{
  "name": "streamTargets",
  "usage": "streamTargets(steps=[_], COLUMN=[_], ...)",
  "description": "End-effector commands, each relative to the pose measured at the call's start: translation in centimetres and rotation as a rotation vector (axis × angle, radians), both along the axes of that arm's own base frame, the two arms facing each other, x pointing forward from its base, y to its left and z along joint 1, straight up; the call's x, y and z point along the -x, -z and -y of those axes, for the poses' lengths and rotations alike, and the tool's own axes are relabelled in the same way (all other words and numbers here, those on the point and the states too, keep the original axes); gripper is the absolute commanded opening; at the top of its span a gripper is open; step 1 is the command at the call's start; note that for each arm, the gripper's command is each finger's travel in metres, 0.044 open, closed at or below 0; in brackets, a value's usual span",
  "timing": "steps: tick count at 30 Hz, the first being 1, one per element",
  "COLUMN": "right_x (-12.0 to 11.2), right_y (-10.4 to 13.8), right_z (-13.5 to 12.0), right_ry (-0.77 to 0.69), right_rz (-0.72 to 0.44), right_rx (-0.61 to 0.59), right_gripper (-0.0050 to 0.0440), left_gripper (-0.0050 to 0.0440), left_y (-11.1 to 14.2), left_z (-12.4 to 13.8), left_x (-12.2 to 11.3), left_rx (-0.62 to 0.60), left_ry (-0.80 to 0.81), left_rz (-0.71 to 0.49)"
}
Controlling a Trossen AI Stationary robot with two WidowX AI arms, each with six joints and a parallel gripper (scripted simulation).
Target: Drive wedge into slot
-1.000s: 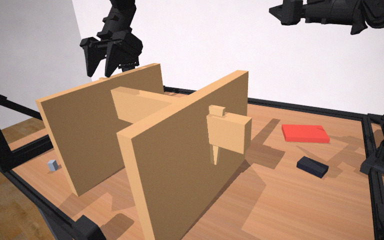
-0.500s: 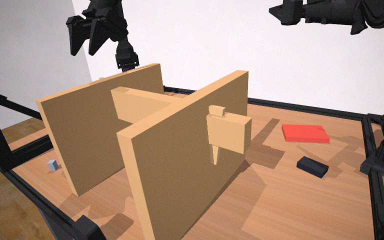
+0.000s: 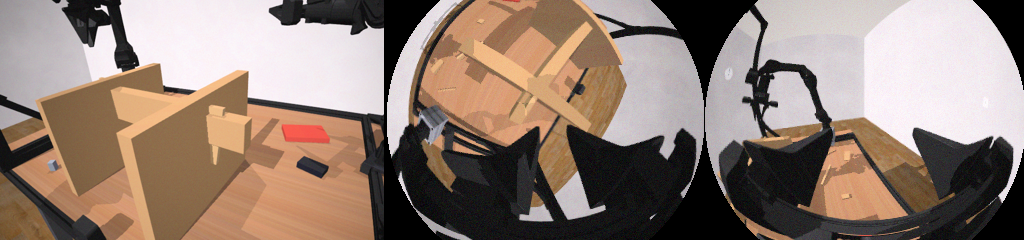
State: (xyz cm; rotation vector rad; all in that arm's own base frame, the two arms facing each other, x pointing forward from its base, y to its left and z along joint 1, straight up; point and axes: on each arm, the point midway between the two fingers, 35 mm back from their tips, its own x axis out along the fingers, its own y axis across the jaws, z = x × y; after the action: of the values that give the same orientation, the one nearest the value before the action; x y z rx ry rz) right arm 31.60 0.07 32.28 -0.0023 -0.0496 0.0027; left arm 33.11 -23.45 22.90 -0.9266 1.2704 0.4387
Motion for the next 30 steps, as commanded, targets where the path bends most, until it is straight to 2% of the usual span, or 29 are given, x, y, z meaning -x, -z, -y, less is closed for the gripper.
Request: streamTargets(steps=[1, 3, 6, 8, 15, 17, 19, 25, 27, 30], right_x=[0.0, 0.0, 0.0, 0.0, 0.0, 0.0, 0.0, 0.0, 0.0, 0.0], right_y=[0.0, 0.0, 0.0, 0.0, 0.0, 0.0, 0.0, 0.0, 0.0, 0.0], right_z=[0.0, 0.0, 0.0, 0.0, 0.0, 0.0, 0.0, 0.0, 0.0, 0.0], right_ry=[0.001, 0.001, 0.001, 0.001, 0.001, 0.001, 0.001, 0.001, 0.001, 0.001], right_rz=[0.001, 0.001, 0.001, 0.001, 0.001, 0.001, 0.001, 0.001, 0.001, 0.001], right_rx=[0.0, 0.0, 0.0, 0.0, 0.0, 0.0, 0.0, 0.0, 0.0, 0.0], right_gripper=[0.044, 0.044, 0.044, 0.044, 0.044, 0.044, 0.044, 0.044, 0.044, 0.044], left_gripper=[0.0056, 0.0008, 0.0, 0.0, 0.0, 0.0048, 0.0082, 0.0082, 0.0082, 0.0082], left_y=[-1.1, -2.0, -3.2, -3.7, -3.7, -3.3, -2.1, 2.5, 2.5, 4.3], left_z=[0.1, -0.1, -0.2, -0.3, -0.3, -0.3, -0.1, -0.2, -0.2, -0.4], left_x=[-0.1, -0.1, 0.0, 0.0, 0.0, -0.1, -0.2, -0.2, -0.2, 0.0], left_rx=[-0.191, -0.302, -0.465, -0.528, -0.532, -0.531, -0.529, -0.521, -0.521, -0.518], left_ry=[0.214, 0.337, 0.523, 0.595, 0.6, 0.6, 0.599, 0.597, 0.597, 0.596], left_rz=[0.08, 0.119, 0.163, 0.175, 0.176, 0.176, 0.175, 0.174, 0.174, 0.173])
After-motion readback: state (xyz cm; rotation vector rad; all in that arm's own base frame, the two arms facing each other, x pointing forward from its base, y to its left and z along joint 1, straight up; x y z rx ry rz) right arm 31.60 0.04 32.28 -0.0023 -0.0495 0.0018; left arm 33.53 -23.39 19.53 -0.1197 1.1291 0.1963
